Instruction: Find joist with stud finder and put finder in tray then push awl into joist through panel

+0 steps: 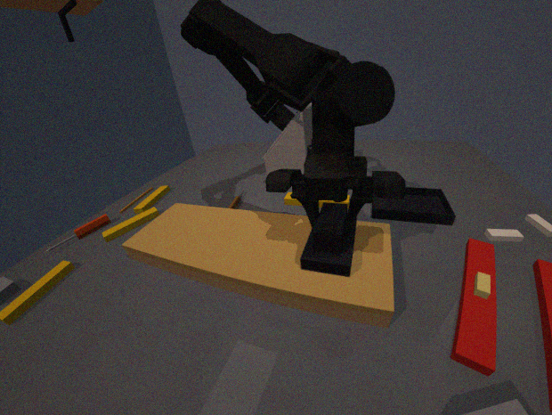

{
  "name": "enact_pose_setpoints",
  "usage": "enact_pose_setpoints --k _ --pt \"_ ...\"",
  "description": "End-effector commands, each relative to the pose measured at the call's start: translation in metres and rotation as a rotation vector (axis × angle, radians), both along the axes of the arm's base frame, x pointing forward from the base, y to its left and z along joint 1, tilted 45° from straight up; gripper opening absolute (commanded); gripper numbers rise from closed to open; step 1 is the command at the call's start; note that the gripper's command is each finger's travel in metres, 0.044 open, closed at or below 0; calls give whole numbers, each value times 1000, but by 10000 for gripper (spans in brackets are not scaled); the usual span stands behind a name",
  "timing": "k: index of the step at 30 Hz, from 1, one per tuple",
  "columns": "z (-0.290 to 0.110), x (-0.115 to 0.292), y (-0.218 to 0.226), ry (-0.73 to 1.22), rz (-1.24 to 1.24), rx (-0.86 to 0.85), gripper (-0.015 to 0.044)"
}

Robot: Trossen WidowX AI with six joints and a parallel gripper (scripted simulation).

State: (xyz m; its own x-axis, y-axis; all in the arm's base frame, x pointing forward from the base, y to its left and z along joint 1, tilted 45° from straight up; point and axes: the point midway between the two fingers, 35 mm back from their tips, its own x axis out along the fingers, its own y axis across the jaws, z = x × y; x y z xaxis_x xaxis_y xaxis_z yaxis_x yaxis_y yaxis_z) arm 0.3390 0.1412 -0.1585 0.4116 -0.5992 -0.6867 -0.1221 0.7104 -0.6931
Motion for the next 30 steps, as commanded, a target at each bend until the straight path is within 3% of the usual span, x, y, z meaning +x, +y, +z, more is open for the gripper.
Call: enact_pose_setpoints --k 1,30 --pt "14 5 -14 -8 -8 -7 0" --pt "76 15 -79 -7 -8 -13 0"
